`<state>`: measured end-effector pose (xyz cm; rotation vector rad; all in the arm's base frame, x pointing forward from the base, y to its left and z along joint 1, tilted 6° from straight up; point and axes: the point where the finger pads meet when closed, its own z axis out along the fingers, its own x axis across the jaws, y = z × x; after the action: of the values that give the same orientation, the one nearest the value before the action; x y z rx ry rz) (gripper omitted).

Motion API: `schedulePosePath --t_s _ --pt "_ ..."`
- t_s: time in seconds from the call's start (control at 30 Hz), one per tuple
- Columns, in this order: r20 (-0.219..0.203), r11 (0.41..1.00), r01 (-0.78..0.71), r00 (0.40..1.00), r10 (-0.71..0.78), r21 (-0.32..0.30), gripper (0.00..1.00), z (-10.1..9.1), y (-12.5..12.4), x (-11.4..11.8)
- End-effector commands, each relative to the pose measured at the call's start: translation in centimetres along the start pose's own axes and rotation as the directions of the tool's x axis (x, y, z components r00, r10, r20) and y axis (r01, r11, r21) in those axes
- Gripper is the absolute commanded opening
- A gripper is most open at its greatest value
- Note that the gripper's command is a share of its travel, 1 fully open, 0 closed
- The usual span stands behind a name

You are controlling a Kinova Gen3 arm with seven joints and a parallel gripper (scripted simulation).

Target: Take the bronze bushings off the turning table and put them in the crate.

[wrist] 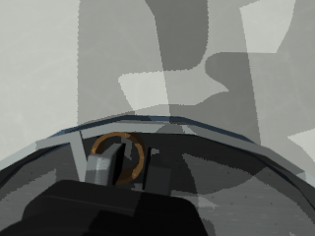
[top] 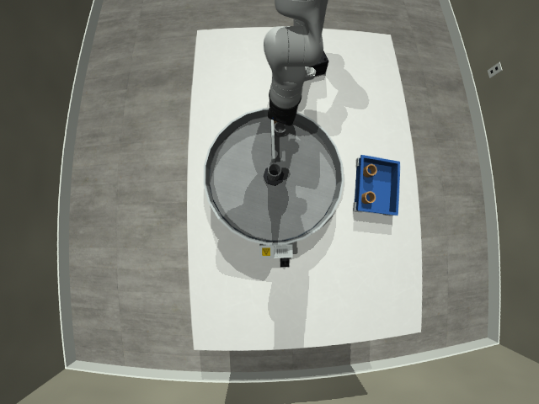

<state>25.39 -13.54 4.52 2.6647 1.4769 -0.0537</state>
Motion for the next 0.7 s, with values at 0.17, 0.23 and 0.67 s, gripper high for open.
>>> schedulePosePath --t_s 0.17,0.23,0.67 --pt "0.000 1.000 0.000 1.000 0.000 -0.001 0.45 0.16 0.03 0.01" --pt "0.000 1.000 0.000 1.000 0.000 -0.001 0.45 0.34 0.03 0.01" --pt "0.000 1.000 0.000 1.000 0.000 -0.001 0.45 0.43 0.03 0.01"
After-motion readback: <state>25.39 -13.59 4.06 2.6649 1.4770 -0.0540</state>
